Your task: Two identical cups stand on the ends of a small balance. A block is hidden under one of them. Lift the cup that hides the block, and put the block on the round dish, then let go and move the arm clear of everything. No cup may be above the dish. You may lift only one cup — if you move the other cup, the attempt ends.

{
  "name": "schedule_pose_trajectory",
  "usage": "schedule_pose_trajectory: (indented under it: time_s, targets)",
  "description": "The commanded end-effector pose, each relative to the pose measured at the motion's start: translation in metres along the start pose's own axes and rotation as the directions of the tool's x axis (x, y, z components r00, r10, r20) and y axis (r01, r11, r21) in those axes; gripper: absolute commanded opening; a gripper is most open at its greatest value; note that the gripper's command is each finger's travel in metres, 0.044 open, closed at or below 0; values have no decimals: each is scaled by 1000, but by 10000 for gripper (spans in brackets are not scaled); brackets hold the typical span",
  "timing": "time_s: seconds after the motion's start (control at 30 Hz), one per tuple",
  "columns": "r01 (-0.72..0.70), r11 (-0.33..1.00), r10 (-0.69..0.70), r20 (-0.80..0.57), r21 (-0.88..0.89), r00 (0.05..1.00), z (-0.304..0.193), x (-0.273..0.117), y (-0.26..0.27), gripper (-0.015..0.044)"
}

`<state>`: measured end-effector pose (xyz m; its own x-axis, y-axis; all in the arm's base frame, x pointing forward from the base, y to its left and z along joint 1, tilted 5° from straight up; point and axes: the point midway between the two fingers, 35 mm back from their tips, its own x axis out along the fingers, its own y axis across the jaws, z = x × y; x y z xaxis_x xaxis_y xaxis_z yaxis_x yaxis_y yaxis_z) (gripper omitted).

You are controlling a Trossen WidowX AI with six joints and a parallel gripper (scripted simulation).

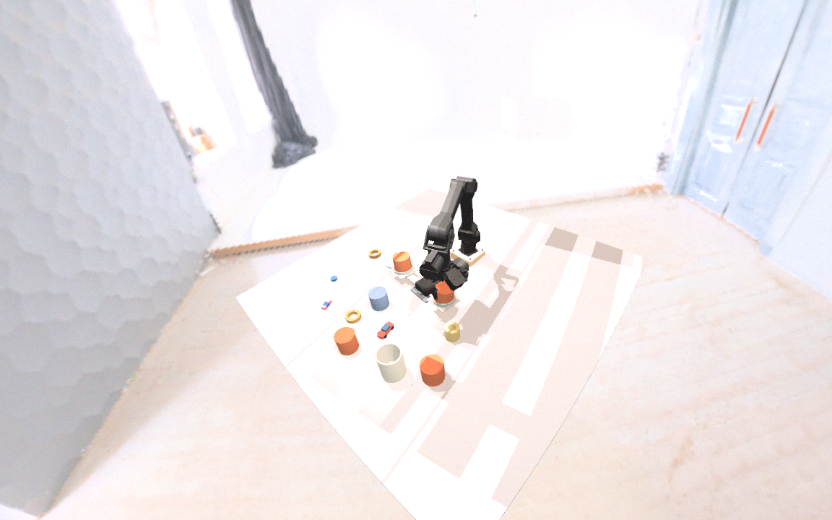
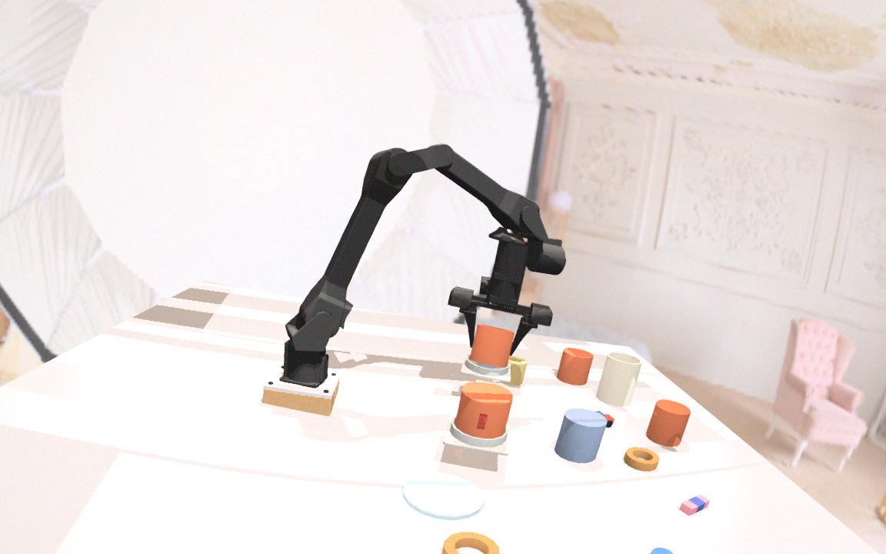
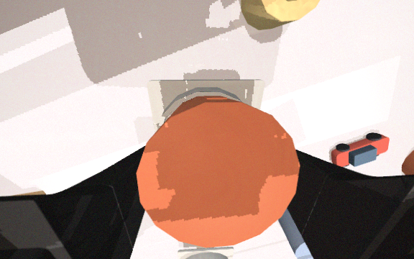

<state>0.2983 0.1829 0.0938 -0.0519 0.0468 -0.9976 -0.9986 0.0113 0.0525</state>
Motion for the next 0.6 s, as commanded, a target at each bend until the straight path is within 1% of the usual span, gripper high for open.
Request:
schedule_pose_trajectory:
  time_s: [0.0, 0.57]
  targets:
    - [21, 1000, -21, 21, -8, 1000, 5, -11, -4, 0]
    - [21, 1000, -21, 21, -8, 1000, 4, -33, -4, 0]
